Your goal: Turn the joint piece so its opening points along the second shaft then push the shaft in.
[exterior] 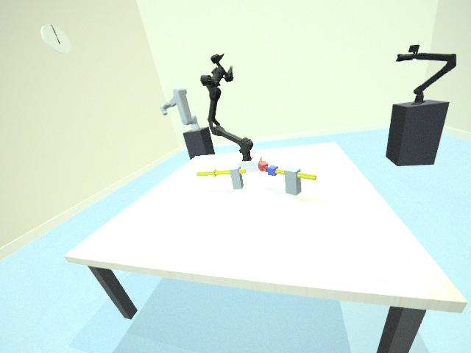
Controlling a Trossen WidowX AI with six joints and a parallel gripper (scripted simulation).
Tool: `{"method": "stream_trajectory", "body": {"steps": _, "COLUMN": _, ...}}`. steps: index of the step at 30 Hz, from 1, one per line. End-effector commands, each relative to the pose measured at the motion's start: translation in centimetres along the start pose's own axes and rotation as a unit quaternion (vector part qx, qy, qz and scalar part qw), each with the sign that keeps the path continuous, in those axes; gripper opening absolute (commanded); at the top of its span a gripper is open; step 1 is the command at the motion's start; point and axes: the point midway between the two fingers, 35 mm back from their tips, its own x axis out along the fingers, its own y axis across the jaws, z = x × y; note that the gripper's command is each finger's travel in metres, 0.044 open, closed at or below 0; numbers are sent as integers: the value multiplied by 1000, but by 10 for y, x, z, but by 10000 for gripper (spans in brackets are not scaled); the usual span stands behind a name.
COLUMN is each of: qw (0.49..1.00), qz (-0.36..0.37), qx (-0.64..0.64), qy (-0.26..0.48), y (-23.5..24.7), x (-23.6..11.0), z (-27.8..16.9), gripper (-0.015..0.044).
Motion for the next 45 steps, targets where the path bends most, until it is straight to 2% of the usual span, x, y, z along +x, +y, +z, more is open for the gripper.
{"method": "stream_trajectory", "body": {"steps": 1, "qw": 998, "qz": -11, "qx": 47, "qy": 51, "y": 0, "x": 8, "z": -38, "gripper": 440}}
{"method": "stream_trajectory", "body": {"steps": 5, "qw": 994, "qz": -38, "qx": 81, "qy": 67, "y": -6, "x": 8, "z": -48, "gripper": 440}}
{"method": "stream_trajectory", "body": {"steps": 14, "qw": 966, "qz": -66, "qx": 169, "qy": 182, "y": 0, "x": 9, "z": -131, "gripper": 440}}
{"method": "stream_trajectory", "body": {"steps": 22, "qw": 925, "qz": -100, "qx": 231, "qy": 284, "y": 9, "x": -5, "z": -201, "gripper": 440}}
{"method": "stream_trajectory", "body": {"steps": 32, "qw": 849, "qz": -151, "qx": 304, "qy": 405, "y": 24, "x": -42, "z": -282, "gripper": 440}}
{"method": "stream_trajectory", "body": {"steps": 45, "qw": 730, "qz": -236, "qx": 364, "qy": 528, "y": 43, "x": -109, "z": -359, "gripper": 440}}
